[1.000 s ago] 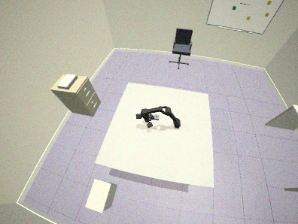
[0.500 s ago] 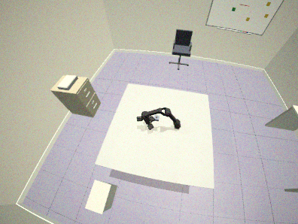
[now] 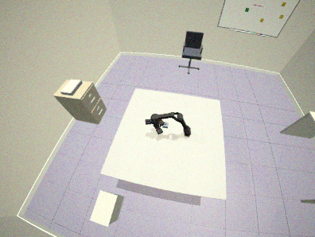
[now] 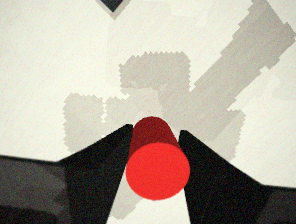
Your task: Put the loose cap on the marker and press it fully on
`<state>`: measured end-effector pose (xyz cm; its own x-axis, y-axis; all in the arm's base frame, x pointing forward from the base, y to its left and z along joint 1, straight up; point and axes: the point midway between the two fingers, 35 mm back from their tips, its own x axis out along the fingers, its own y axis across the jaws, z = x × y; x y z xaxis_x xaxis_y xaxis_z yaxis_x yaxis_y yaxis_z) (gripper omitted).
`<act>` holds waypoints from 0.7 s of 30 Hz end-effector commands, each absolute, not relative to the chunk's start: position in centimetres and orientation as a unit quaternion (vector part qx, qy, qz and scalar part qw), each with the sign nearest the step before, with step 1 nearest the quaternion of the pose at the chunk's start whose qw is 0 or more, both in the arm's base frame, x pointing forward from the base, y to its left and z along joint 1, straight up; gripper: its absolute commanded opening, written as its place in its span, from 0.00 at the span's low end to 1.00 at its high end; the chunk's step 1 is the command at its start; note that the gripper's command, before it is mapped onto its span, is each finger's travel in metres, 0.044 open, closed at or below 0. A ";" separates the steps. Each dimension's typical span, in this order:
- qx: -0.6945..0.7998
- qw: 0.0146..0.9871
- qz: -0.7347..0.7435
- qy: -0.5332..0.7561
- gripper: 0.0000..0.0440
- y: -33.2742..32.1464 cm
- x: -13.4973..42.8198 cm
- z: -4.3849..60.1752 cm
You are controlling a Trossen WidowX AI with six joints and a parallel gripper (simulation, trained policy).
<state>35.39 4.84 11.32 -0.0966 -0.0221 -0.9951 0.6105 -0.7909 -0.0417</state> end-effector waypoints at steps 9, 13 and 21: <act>0.643 0.206 -0.704 0.219 0.20 1.3 33.9 14.8; 0.644 0.195 -0.709 0.213 0.19 -0.1 33.0 15.7; 0.645 0.169 -0.719 0.196 0.15 -3.4 31.1 16.9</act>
